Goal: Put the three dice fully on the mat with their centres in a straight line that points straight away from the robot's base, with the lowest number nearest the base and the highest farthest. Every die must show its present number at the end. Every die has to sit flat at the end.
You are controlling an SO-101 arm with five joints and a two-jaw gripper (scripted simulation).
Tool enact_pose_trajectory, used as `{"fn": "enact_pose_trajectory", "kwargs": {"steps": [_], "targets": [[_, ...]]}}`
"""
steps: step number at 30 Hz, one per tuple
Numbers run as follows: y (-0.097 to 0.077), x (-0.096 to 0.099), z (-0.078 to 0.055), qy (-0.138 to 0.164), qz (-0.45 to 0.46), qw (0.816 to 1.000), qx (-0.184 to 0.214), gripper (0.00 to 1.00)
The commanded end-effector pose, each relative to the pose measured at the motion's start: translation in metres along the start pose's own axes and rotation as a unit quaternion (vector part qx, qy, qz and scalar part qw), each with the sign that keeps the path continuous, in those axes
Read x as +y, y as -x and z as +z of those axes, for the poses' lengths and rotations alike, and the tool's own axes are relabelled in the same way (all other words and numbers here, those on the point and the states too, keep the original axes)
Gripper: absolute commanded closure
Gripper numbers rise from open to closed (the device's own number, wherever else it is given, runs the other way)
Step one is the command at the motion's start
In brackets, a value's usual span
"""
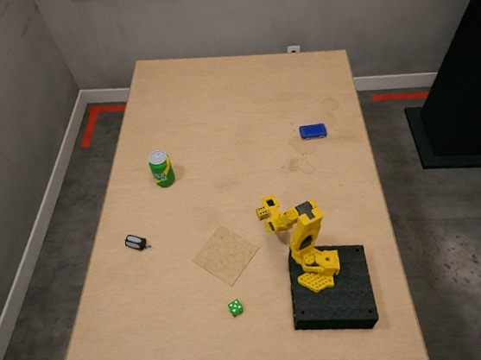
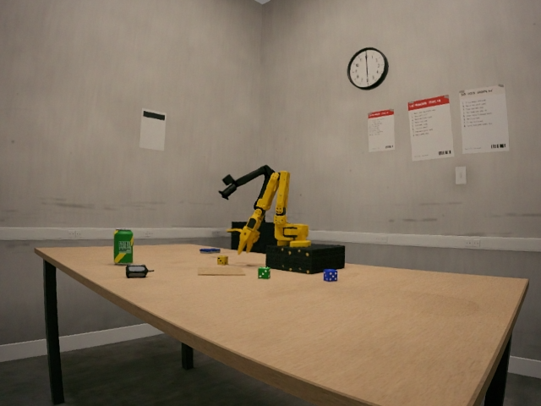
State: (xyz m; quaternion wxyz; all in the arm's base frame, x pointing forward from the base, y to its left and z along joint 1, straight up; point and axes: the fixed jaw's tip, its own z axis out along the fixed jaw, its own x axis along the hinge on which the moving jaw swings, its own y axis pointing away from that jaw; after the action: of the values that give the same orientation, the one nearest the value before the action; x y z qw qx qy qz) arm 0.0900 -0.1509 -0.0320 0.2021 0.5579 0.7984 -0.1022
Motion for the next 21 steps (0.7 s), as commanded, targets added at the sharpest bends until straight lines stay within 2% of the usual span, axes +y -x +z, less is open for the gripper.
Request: {"fn": "enact_pose_trajectory", "kwargs": {"steps": [1, 14, 21], "targets": [[-0.004, 0.001, -0.005, 0.004, 0.001, 1.0, -0.014, 0.65], [-0.006, 0.003, -0.006, 0.007, -0.005, 1.0, -0.014, 0.65], [-0.01, 0.018, -0.007, 0.028, -0.046, 0.999, -0.011, 0.65]]}}
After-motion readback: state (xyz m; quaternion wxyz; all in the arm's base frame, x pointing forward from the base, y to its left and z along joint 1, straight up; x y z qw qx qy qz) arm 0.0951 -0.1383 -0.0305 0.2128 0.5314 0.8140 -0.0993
